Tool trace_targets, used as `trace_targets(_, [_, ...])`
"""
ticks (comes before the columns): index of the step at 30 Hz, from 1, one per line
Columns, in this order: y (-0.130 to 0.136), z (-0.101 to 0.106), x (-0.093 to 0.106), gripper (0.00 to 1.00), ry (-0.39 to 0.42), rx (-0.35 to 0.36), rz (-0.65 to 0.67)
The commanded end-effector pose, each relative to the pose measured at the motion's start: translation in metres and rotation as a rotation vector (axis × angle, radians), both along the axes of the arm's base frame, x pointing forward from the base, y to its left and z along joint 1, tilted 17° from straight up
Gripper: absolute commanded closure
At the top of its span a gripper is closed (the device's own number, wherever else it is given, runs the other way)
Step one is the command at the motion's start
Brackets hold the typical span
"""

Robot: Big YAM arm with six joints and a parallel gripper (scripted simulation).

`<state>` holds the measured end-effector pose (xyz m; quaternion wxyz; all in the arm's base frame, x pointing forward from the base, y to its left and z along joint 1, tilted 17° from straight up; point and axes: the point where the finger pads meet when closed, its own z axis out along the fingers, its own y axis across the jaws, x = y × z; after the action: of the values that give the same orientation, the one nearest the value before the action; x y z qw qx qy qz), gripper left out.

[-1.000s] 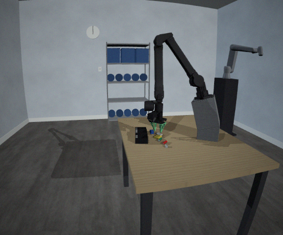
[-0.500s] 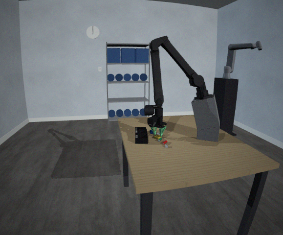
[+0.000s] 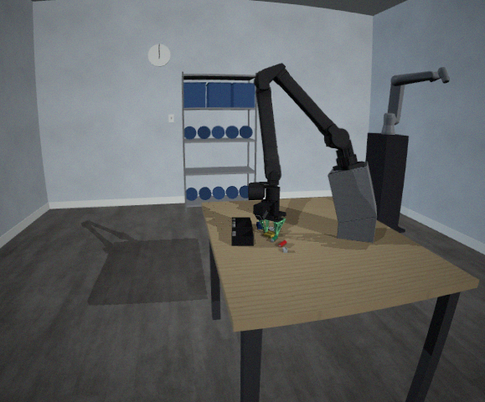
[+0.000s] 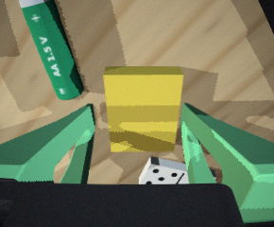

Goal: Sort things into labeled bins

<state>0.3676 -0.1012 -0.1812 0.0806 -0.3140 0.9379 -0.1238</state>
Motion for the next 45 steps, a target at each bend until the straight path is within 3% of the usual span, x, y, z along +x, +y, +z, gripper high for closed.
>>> trace_targets(1, [-0.001,-0.004,0.000,0.47,0.011,0.004,0.007])
trace_targets(6, [0.000,0.002,0.003,0.47,-0.006,0.001,0.003])
trace_targets(7, [0.000,0.002,0.003,0.66,-0.006,0.001,0.003])
trace_targets(38, [-0.001,-0.005,-0.002,0.66,0.007,0.003,0.006])
trace_targets(39, [0.001,0.009,0.000,0.66,-0.004,0.002,0.007])
trace_targets(45, [0.009,0.028,-0.003,0.66,-0.009,0.003,0.005])
